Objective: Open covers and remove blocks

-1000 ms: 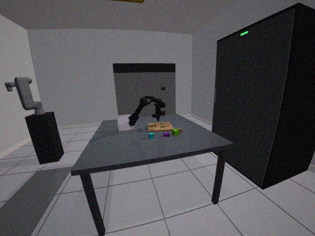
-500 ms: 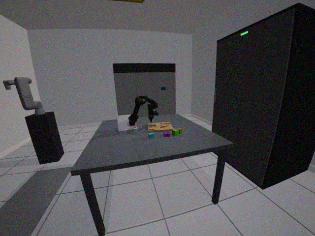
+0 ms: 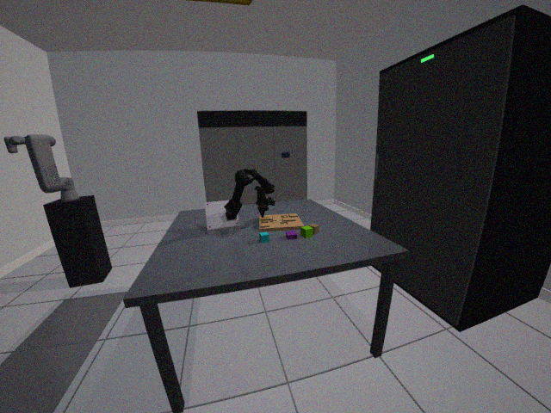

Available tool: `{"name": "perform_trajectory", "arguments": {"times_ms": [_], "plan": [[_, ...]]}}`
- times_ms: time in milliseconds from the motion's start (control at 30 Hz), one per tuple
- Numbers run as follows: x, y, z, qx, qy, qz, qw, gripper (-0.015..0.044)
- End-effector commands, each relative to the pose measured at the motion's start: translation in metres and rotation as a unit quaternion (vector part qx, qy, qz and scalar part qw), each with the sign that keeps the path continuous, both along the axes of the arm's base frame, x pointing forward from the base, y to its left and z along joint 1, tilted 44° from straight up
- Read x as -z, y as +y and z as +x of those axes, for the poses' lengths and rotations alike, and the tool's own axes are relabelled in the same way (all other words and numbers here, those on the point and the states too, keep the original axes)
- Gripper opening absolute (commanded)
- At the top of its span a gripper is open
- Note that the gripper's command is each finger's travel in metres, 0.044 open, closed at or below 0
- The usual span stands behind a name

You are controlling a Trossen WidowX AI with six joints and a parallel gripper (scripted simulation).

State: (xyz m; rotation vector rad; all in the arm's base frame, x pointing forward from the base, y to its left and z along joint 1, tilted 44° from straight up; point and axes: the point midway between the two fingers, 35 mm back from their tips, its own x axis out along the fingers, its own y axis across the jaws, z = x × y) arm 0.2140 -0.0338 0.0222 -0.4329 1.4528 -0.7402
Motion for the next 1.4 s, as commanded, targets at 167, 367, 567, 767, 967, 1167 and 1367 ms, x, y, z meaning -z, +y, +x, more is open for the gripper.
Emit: {"name": "perform_trajectory", "arguments": {"times_ms": [167, 367, 567, 767, 967, 1167, 1367], "plan": [[0.02, -0.023, -0.003, -0.001, 0.005, -0.005, 1.0, 0.0], [0.022, -0.025, -0.003, -0.001, 0.005, -0.005, 1.0, 0.0], [0.025, -0.03, -0.003, -0.001, 0.005, -0.006, 1.0, 0.0], [0.027, -0.032, -0.004, -0.001, 0.005, -0.006, 1.0, 0.0], [0.029, -0.032, 0.001, -0.001, 0.005, -0.006, 1.0, 0.0], [0.032, -0.031, 0.01, -0.001, 0.005, -0.006, 1.0, 0.0], [0.034, -0.031, 0.016, -0.001, 0.004, -0.006, 1.0, 0.0]]}}
